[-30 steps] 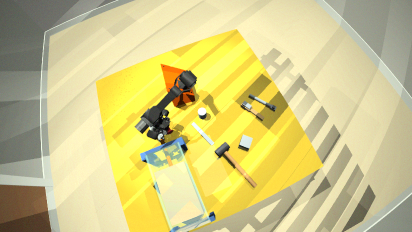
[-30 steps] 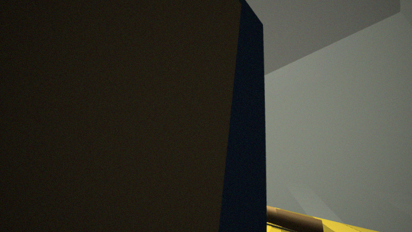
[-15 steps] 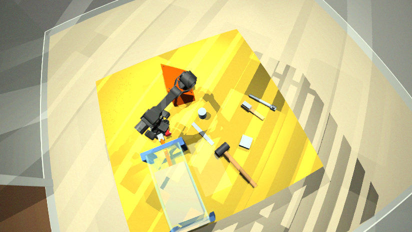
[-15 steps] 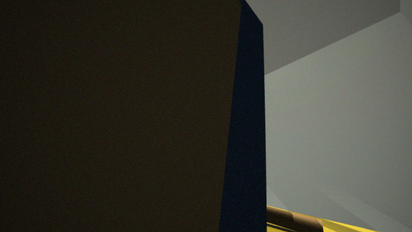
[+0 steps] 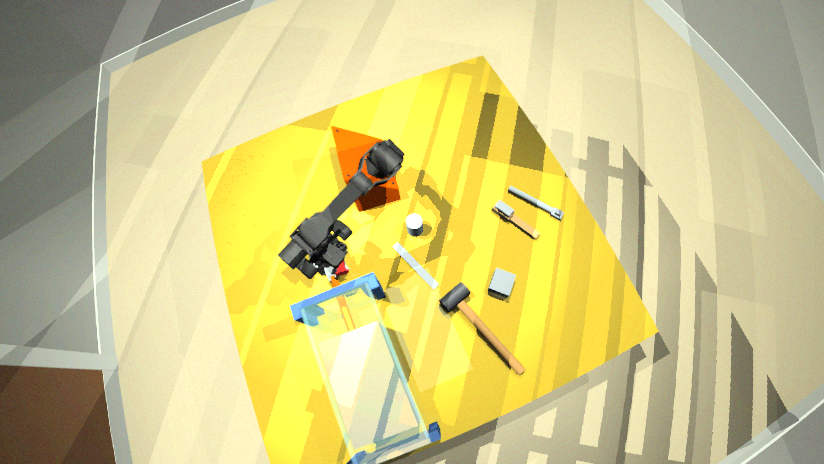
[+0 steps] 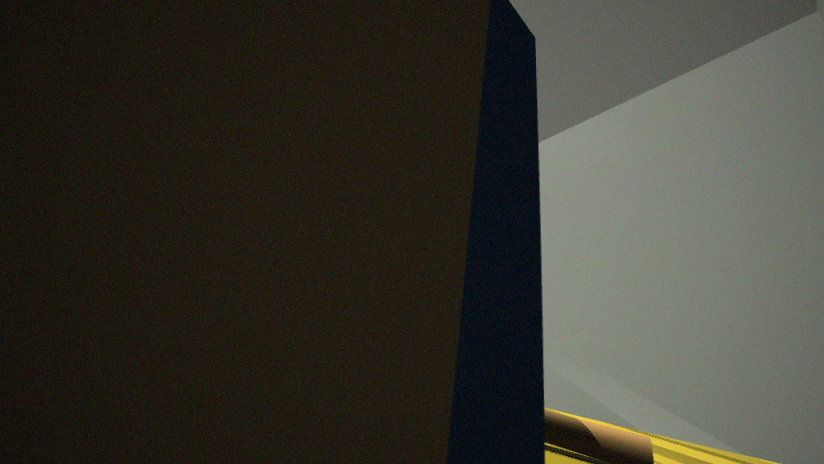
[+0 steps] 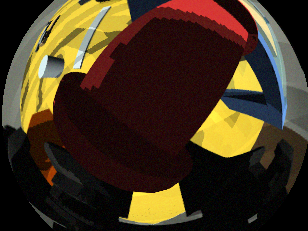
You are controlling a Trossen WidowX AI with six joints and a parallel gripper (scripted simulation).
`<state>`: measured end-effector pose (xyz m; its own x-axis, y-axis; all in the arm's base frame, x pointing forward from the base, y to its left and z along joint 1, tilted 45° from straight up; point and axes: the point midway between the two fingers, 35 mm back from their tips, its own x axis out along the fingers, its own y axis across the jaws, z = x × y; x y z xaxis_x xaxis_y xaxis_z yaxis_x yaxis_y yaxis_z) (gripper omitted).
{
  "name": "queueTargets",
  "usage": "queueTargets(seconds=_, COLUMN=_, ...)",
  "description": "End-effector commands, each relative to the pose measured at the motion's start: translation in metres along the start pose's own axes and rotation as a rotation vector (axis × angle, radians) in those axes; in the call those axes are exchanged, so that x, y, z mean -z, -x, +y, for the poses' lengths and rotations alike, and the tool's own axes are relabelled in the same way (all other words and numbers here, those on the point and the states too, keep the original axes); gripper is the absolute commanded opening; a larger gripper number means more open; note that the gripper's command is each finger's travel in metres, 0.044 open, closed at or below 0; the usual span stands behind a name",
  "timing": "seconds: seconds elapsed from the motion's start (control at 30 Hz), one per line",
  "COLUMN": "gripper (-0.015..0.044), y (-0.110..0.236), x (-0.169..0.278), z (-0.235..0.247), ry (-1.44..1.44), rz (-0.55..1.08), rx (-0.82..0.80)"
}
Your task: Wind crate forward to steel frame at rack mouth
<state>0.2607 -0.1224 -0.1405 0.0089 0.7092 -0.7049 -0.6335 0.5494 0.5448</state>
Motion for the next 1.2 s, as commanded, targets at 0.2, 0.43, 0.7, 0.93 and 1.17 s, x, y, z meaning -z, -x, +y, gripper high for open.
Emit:
queueTargets(seconds=0.2, gripper=0.0000, y=-0.002, x=0.001, z=-0.006, ry=-0.112, rz=0.002, rx=0.004)
queueTargets(seconds=0.43, gripper=0.0000, y=-0.002, x=0.002, z=-0.008, ry=-0.176, rz=0.003, rx=0.009)
queueTargets(seconds=0.7, gripper=0.0000, y=-0.002, x=0.003, z=-0.012, ry=-0.266, rz=0.005, rx=0.016)
queueTargets(seconds=0.93, gripper=0.0000, y=-0.003, x=0.003, z=-0.014, ry=-0.313, rz=0.006, rx=0.020)
queueTargets(seconds=1.17, gripper=0.0000, y=-0.004, x=0.004, z=-0.016, ry=-0.361, rz=0.007, rx=0.024)
